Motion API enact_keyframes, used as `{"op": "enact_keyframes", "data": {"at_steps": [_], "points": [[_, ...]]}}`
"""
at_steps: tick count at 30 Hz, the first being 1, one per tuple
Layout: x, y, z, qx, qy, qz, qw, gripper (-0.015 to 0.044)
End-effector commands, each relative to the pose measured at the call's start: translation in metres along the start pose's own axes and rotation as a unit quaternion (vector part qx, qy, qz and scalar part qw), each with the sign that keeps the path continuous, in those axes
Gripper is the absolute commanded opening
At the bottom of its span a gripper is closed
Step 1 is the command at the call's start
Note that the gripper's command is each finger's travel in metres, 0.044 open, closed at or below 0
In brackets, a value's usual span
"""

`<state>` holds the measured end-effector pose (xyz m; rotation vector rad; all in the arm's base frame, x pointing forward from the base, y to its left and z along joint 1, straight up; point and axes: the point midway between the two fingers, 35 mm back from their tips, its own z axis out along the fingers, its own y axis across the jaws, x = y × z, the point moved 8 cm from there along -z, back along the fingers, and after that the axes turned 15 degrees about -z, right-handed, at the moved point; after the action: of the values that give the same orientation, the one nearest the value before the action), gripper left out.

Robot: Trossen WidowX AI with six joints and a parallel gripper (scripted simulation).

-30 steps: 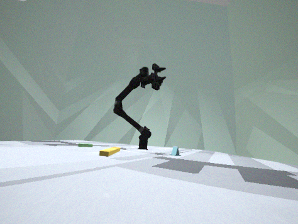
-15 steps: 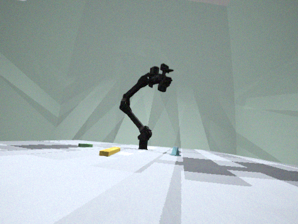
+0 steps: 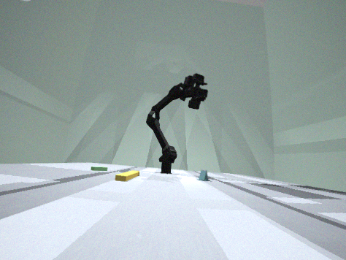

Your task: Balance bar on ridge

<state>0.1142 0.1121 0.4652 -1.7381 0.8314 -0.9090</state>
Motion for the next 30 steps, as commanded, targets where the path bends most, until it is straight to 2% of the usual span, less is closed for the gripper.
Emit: {"op": "enact_keyframes", "data": {"at_steps": [1, 30], "points": [[0.000, 0.002, 0.021, -0.036, 0.017, 0.023, 0.999, 0.0315], [0.054, 0.050, 0.129, -0.224, 0.142, 0.209, 0.941, 0.0315]]}}
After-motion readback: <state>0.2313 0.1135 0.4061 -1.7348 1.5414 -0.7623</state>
